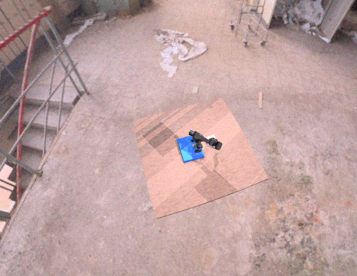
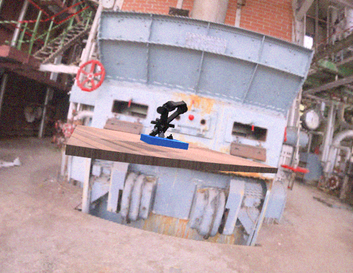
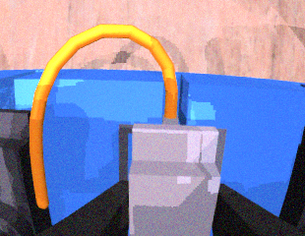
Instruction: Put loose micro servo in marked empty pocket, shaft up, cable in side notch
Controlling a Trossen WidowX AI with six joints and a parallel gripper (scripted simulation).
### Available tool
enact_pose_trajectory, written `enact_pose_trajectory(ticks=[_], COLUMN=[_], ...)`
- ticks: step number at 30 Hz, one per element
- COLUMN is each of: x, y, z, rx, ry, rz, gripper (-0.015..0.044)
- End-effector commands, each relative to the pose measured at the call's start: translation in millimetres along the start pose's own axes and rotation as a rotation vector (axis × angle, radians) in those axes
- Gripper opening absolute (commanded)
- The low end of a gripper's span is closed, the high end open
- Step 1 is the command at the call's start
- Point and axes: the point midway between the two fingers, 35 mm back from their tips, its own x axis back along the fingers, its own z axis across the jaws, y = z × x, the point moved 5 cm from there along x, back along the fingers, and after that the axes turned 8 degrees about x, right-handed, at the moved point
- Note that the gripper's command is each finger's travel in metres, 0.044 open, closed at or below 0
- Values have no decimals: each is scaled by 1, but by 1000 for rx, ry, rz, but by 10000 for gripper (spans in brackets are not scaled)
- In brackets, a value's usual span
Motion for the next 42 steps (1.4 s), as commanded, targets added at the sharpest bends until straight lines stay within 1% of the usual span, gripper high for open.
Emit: enact_pose_trajectory(ticks=[1, 14, 21, 24, 30, 38, 39, 42], x=[-4, -13, -10, -8, 25, 25, 22, 31], y=[0, 0, 0, 0, 3, 3, 2, -10], z=[0, 0, 0, 0, -2, -1, -1, 2], rx=[-3, -3, -3, -3, -4, -4, -12, -12], ry=[0, -1, -1, 0, 0, 0, -7, -4], rz=[3, 4, 4, 4, 3, 3, 2, 4], gripper=[0, 0, 184, 188, 188, 188, 214, 293])
